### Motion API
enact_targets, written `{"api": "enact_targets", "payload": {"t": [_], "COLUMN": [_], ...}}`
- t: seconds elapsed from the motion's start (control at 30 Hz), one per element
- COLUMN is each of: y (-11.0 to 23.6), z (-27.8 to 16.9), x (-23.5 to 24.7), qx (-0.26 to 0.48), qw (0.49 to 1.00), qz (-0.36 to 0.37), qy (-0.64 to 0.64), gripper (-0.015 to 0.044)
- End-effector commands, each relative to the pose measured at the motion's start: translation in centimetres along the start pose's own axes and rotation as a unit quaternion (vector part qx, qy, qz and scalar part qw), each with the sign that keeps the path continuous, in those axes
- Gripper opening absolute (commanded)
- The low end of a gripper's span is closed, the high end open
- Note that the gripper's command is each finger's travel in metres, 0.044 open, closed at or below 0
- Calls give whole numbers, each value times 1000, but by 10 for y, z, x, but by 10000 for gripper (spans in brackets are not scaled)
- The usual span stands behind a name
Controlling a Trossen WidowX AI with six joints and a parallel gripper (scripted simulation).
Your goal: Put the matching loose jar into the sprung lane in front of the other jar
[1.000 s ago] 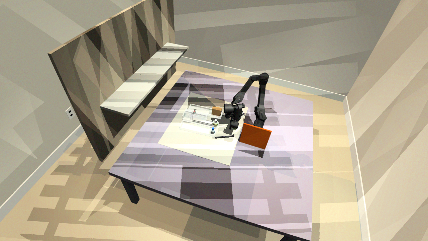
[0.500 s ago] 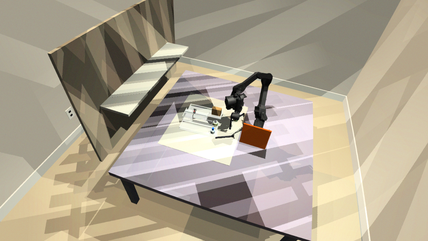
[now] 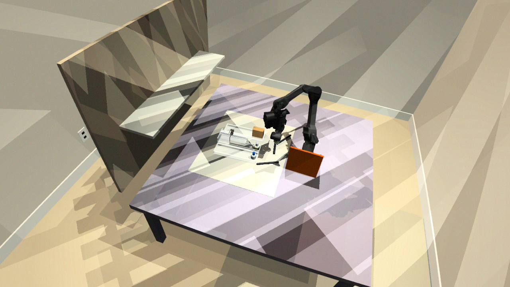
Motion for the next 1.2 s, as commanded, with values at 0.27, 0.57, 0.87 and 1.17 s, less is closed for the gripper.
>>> {"api": "enact_targets", "payload": {"t": [0.27, 0.57, 0.87, 1.17], "y": [-27, -44, -66, -66], "z": [56, 76, 76, 78], "x": [9, 12, 11, 11], "qx": [-2, -1, -1, -1], "qw": [1000, 1000, 1000, 1000], "qz": [-3, -5, -6, -6], "qy": [16, 21, 21, 21], "gripper": [0, 0, 0, 0]}}
Point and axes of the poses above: the point midway between the two fingers, 35 mm back from their tips, its own y axis back along the fingers, its own x axis across the jaws, z = x × y, the point moved 10 cm from there along y, back along the fingers, and after that the axes turned 8 degrees about y, right-handed, at the moved point
